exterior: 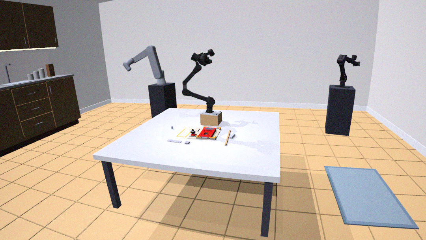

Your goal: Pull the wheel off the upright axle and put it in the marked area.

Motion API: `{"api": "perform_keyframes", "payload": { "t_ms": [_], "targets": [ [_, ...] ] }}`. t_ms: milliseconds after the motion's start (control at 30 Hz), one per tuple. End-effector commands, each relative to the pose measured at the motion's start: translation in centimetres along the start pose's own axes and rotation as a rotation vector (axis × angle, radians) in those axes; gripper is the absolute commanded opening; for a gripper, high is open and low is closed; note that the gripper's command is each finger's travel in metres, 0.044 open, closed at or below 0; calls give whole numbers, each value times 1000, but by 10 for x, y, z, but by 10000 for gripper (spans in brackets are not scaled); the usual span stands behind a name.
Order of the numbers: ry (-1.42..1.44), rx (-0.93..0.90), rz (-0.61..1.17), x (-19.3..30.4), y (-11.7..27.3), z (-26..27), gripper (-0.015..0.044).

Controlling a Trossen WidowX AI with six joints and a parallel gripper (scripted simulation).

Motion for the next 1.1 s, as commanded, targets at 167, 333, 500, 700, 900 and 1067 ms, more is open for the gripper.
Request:
{"api": "perform_keyframes", "payload": {
  "t_ms": [167, 333, 500, 700, 900, 1067],
  "targets": [
    [-161, -105, -4, -9, -8, 20, 300],
    [-331, -249, -33, -24, -16, 52, 300],
    [-426, -389, -40, -38, -19, 82, 300],
    [-595, -529, -24, -52, -16, 111, 300],
    [-798, -718, 33, -69, -5, 148, 300],
    [-964, -881, 120, -82, 11, 178, 300]
  ]
}}
Point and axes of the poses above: the point midway between the two fingers, 35 mm back from their tips, its own y axis back along the fingers, its own z axis across the jaws, x = y × z, the point moved 7 cm from there along y, back along the fingers, and after that the axes turned 1 degree about -y, right-handed, at the moved point
